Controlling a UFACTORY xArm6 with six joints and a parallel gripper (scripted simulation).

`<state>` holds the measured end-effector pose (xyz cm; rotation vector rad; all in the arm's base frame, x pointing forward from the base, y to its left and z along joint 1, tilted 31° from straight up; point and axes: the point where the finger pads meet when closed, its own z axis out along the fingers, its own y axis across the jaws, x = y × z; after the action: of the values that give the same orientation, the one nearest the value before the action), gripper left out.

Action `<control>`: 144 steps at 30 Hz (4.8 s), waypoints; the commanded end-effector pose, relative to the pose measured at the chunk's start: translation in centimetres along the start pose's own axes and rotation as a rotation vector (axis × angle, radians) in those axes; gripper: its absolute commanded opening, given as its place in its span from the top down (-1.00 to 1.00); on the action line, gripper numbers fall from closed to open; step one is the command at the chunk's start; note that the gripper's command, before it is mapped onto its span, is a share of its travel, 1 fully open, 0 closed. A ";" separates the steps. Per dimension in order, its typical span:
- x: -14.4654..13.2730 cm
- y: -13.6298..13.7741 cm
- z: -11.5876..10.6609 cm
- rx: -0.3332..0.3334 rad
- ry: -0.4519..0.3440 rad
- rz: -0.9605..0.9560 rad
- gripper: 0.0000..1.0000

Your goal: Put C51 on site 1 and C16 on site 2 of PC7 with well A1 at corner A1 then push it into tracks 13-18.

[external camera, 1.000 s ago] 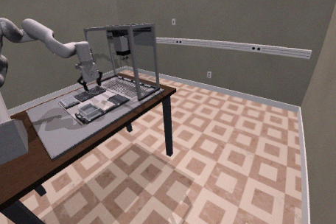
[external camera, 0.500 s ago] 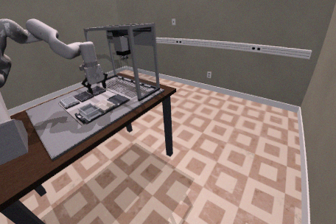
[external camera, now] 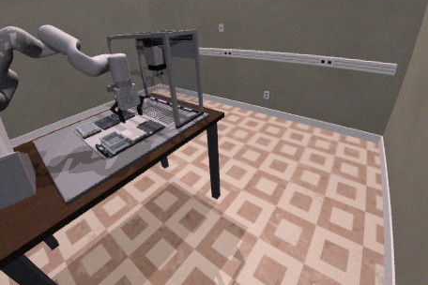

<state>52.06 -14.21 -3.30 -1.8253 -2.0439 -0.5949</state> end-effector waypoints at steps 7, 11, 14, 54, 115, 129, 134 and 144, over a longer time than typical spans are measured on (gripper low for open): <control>-5.0 0.1 -0.2 -0.003 -0.002 0.000 -1.00; -6.2 0.1 -0.2 -0.003 -0.002 0.000 -1.00; -6.2 0.1 -0.2 -0.003 -0.002 0.000 -1.00; -6.2 0.1 4.3 -0.003 -0.001 0.000 -1.00; -6.2 0.1 10.3 -0.003 -0.001 0.000 -1.00; -6.2 0.1 11.2 -0.003 -0.001 0.000 -1.00; -6.2 0.1 11.3 -0.003 -0.001 0.000 -1.00; -6.0 0.1 11.3 -0.003 -0.001 0.000 -1.00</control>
<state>53.07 -13.42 -16.27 -1.8249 -2.0411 -0.5943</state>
